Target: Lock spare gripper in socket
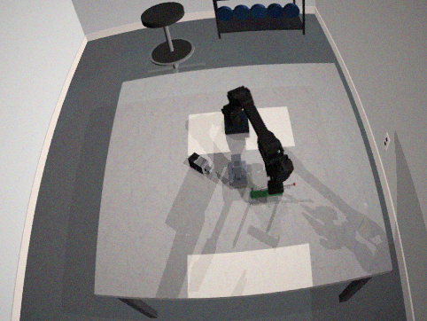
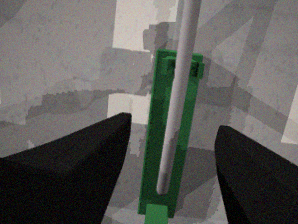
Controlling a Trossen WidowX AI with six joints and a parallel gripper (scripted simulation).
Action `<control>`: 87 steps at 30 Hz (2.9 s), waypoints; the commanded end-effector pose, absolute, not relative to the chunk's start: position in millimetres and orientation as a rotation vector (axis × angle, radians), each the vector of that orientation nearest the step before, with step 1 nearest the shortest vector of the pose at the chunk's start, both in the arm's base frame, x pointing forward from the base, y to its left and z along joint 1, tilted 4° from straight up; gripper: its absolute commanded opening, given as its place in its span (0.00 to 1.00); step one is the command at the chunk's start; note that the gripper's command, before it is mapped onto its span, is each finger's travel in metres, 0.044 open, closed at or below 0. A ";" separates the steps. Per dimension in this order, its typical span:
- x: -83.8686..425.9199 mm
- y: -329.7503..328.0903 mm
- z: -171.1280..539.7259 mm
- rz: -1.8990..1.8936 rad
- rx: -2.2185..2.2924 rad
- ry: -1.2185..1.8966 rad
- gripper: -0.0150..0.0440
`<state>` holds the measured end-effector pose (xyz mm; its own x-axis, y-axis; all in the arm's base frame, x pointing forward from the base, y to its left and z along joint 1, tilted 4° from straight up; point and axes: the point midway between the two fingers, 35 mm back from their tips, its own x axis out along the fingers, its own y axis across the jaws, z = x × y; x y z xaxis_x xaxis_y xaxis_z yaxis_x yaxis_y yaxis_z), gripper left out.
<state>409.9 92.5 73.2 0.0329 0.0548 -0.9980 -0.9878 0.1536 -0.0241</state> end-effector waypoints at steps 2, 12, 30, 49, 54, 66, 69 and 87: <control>410.2 91.3 64.9 1.103 -1.074 1.216 0.56; 411.6 89.9 48.6 1.103 -1.074 1.216 0.56; 412.5 86.8 19.5 1.103 -1.074 1.216 0.56; 412.5 86.3 15.5 1.103 -1.074 1.216 0.26; 412.5 86.2 15.5 1.103 -1.074 1.216 0.25; 410.9 87.7 33.9 1.106 -1.068 1.220 0.25; 410.6 88.1 40.5 1.107 -1.068 1.220 0.25; 408.7 64.9 49.0 1.107 -1.072 1.220 0.25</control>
<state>410.3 74.0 47.0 0.0311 0.0519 -0.9982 -0.9885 0.1491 -0.0230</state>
